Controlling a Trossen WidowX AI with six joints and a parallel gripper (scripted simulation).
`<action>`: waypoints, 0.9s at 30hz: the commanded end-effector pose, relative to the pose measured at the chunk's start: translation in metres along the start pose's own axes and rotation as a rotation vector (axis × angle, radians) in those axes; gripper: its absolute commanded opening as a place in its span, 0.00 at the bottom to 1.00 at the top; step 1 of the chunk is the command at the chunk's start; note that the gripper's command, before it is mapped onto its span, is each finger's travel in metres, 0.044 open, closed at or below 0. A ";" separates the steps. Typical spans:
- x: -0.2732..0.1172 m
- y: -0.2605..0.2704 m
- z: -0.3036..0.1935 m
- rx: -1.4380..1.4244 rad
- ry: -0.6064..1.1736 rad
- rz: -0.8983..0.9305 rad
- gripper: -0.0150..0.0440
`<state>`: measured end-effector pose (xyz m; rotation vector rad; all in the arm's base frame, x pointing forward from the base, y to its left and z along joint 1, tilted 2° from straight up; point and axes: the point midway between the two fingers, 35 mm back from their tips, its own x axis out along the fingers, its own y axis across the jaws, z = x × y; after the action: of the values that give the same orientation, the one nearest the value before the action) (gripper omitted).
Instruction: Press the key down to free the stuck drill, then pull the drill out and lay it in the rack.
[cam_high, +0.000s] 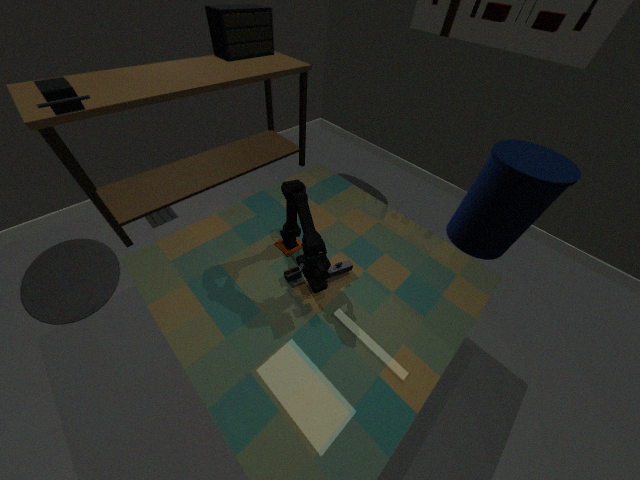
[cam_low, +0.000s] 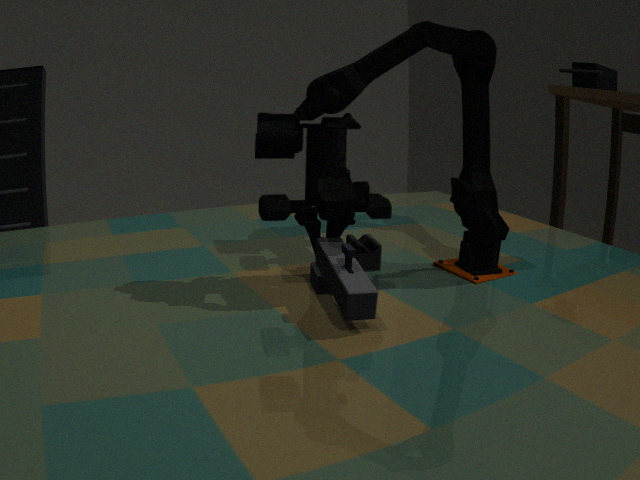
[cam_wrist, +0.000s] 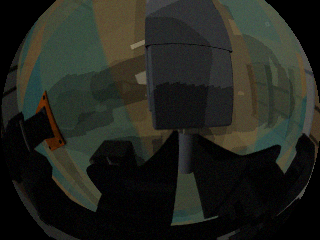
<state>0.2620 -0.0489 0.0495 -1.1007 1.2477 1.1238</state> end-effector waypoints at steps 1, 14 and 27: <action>-0.001 0.000 -0.005 -0.001 0.004 0.003 0.25; -0.003 -0.001 -0.024 -0.001 0.006 0.003 0.25; -0.005 -0.003 -0.043 -0.001 0.008 0.003 0.25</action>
<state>0.2570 -0.0862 0.0520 -1.0974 1.2575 1.1253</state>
